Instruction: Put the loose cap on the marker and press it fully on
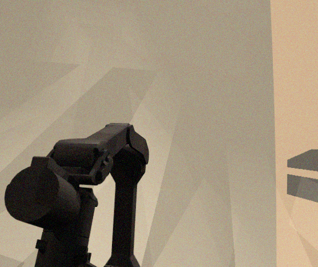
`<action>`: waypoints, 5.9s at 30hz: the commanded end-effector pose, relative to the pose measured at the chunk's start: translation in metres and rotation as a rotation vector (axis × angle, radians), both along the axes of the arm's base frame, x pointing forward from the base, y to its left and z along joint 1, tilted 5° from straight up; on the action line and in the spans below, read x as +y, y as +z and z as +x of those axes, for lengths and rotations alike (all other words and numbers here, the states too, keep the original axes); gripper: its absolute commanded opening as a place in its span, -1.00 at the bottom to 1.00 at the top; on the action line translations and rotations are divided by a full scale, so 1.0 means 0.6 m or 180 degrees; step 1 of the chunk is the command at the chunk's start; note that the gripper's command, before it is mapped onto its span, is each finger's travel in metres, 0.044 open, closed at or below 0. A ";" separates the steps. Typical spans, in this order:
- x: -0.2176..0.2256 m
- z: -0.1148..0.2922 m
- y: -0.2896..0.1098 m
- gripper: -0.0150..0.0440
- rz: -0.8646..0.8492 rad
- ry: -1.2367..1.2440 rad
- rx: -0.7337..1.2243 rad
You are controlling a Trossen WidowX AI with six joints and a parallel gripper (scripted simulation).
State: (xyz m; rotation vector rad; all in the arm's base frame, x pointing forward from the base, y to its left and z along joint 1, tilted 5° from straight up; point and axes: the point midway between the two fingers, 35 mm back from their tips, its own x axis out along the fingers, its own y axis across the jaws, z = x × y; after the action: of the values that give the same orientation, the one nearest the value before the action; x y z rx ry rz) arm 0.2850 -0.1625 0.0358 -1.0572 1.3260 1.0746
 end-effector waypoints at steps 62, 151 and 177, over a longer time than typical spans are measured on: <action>-0.004 -0.018 -0.150 -0.42 0.0025 0.0014 0.0092; 0.314 0.059 0.012 -0.49 0.0075 0.0016 0.0079; 0.314 0.055 -0.059 -0.49 0.0076 0.0016 0.0080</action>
State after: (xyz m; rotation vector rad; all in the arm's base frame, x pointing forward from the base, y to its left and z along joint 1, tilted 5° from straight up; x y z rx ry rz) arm 0.3200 0.0256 0.0069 -1.0403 1.3240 1.1049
